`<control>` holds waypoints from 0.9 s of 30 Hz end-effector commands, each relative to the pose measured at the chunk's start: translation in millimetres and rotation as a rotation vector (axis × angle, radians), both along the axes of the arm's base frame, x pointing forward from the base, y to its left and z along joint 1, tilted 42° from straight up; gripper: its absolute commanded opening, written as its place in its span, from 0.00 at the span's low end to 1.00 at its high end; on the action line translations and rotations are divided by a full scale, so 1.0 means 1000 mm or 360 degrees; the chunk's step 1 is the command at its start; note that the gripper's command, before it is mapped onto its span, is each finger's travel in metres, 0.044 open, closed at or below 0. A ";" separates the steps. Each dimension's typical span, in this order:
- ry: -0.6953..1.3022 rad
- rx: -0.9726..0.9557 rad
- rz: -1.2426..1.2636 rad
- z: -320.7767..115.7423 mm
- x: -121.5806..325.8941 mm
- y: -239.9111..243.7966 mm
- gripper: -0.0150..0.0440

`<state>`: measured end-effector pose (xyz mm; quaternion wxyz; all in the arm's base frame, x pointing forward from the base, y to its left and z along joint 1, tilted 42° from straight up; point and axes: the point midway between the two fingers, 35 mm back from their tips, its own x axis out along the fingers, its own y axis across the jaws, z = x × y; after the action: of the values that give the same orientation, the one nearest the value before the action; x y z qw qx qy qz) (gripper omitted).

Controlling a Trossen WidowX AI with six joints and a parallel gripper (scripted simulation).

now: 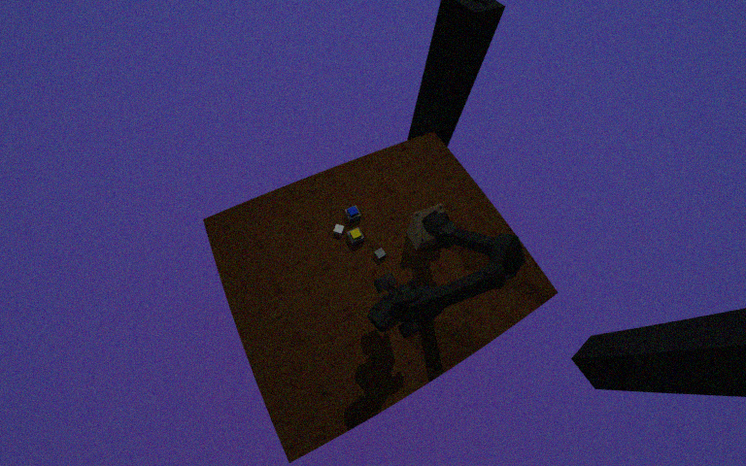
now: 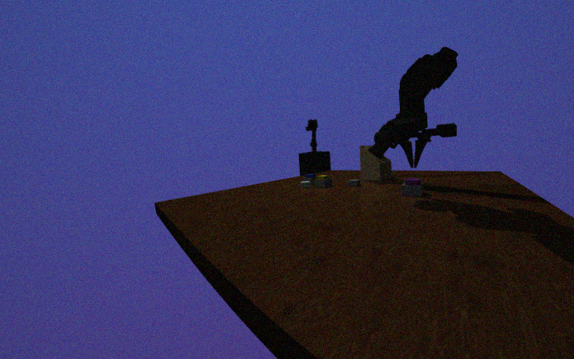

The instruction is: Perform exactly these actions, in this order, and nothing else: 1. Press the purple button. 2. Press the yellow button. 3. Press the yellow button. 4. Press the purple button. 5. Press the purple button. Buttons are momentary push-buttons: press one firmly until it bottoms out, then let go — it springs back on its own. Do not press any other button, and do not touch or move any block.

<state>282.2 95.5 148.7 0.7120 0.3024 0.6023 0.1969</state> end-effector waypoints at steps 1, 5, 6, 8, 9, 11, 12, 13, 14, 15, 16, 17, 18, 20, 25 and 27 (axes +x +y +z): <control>0.0011 -0.0004 -0.0013 -0.006 0.000 0.003 0.29; 0.0011 -0.0004 -0.0013 -0.011 0.002 0.006 0.29; 0.0011 -0.0004 -0.0013 -0.012 0.002 0.007 0.29; 0.0011 -0.0004 -0.0013 -0.014 0.003 0.009 0.29; 0.0011 -0.0004 -0.0012 -0.015 0.003 0.011 0.29; 0.0011 -0.0003 -0.0012 -0.018 0.004 0.013 0.29; 0.0011 -0.0003 -0.0012 -0.019 0.004 0.014 0.29; 0.0011 -0.0003 -0.0012 -0.020 0.004 0.015 0.29; 0.0011 -0.0003 -0.0013 -0.021 0.005 0.016 0.29; 0.0011 -0.0003 -0.0013 -0.022 0.005 0.017 0.29; 0.0011 -0.0002 -0.0013 -0.024 0.005 0.018 0.29; 0.0011 -0.0002 -0.0013 -0.025 0.005 0.019 0.29; 0.0011 -0.0002 -0.0013 -0.026 0.006 0.020 0.29; 0.0011 -0.0001 -0.0013 -0.028 0.006 0.022 0.29; 0.0011 -0.0001 -0.0013 -0.030 0.006 0.023 0.29; 0.0011 -0.0001 -0.0013 -0.030 0.006 0.023 0.29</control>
<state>290.8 118.7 125.4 0.7157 0.3040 0.5964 0.1991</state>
